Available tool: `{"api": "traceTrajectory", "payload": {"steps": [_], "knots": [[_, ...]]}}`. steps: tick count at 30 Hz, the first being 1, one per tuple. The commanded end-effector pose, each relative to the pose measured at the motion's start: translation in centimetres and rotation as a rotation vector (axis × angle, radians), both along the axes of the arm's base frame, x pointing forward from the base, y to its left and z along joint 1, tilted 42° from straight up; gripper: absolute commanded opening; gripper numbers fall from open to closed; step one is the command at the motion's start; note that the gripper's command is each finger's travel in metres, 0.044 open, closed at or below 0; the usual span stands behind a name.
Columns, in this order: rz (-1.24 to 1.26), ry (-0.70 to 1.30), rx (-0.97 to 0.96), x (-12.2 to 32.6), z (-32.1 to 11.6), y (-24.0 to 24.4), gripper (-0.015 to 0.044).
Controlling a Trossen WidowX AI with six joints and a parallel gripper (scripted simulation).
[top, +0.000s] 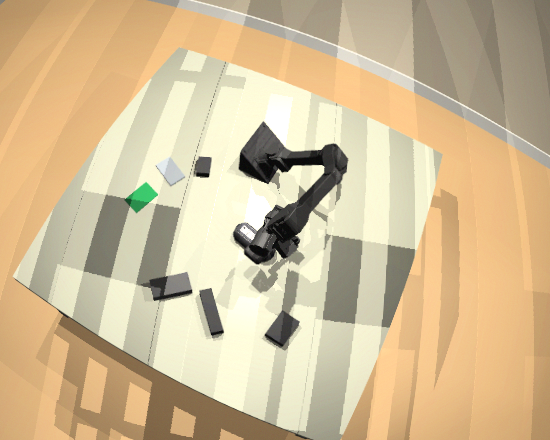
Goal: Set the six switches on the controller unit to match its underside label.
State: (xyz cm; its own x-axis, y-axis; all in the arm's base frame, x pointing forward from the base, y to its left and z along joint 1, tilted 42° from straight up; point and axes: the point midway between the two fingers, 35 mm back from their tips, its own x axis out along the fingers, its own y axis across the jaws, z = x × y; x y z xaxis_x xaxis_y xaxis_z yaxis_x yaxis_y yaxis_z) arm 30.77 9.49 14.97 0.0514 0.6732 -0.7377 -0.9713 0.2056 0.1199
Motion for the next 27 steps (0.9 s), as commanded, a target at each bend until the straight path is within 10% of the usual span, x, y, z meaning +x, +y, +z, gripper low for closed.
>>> {"api": "traceTrajectory", "payload": {"steps": [1, 16, 20, 27], "knots": [[-0.001, 0.003, -0.002, 0.0, -0.6, 0.5, 0.0440], [-0.002, 0.003, 0.000, 0.0, -2.1, 2.0, 0.0440], [-0.002, 0.003, 0.000, 0.0, -2.1, 2.0, 0.0335], [-0.002, 0.003, 0.000, 0.0, -2.1, 2.0, 0.0326]]}}
